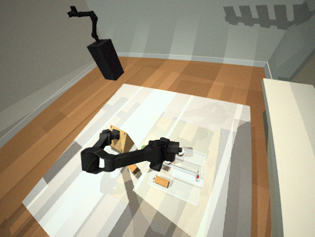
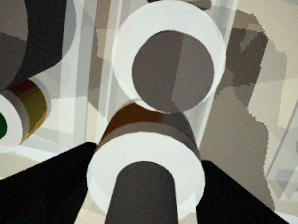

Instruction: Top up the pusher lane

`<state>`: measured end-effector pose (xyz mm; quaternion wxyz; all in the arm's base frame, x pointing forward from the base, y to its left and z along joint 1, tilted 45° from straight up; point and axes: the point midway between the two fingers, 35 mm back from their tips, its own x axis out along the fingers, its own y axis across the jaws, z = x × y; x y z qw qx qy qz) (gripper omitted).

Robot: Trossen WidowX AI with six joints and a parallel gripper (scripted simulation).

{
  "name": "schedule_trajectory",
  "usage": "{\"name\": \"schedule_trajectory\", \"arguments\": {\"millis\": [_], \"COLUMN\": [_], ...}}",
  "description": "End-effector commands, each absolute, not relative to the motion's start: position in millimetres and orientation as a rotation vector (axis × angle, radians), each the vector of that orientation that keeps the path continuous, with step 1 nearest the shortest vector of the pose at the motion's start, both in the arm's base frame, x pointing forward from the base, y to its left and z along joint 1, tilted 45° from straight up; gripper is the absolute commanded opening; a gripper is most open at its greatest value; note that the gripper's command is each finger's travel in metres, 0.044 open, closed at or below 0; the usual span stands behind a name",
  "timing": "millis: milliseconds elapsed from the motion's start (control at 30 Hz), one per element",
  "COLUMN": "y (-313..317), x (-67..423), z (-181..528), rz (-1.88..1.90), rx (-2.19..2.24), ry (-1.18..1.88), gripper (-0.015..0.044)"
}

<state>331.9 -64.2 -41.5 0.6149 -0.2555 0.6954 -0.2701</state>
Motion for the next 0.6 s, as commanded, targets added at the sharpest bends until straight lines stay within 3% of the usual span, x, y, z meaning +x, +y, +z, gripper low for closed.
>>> {"name": "schedule_trajectory", "arguments": {"millis": [0, 567], "y": [-65.5, -68.8], "x": [340.6, 340.2], "z": [-39.8, -43.2], "rz": [-0.629, -0.629], "rx": [-0.587, -0.588], "ry": [1.571, 1.571], "gripper": [0.0000, 0.0000]}}
